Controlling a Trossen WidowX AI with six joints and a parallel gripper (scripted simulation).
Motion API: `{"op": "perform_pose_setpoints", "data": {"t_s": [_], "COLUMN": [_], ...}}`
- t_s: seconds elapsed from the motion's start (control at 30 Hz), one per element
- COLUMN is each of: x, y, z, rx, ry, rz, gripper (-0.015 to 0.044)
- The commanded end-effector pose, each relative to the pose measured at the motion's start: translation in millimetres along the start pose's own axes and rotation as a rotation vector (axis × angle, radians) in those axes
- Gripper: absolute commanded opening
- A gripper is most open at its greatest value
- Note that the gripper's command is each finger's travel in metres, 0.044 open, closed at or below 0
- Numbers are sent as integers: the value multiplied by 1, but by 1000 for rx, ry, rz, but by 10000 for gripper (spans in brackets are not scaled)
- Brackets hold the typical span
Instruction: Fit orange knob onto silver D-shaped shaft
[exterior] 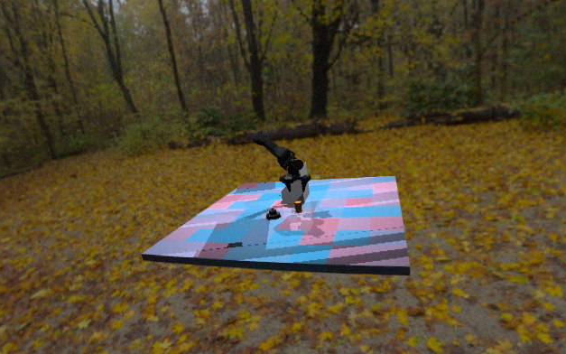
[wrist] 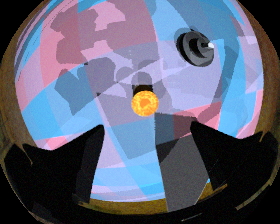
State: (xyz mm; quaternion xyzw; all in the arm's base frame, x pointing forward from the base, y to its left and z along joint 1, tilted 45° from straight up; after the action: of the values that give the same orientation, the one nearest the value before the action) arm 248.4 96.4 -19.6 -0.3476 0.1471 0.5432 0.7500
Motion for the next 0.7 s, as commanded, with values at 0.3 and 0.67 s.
{"op": "perform_pose_setpoints", "data": {"t_s": [0.3, 0.67], "x": [1, 1], "y": [-1, -1], "z": [0, 0], "rx": [-7, -7], "ry": [-2, -2], "rz": [-957, -957], "gripper": [440, 440]}}
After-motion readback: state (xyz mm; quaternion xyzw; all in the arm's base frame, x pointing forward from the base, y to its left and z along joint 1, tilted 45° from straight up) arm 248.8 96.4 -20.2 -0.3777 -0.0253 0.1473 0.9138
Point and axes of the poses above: the point midway between the two fingers, 35 mm back from their tips, its own z axis back along the fingers, its own x axis across the jaws, y = z × x, the point moved 4 cm from there along z, back along the fingers, and after that the axes turned 15 degrees about -z, right-handed, at the moved point
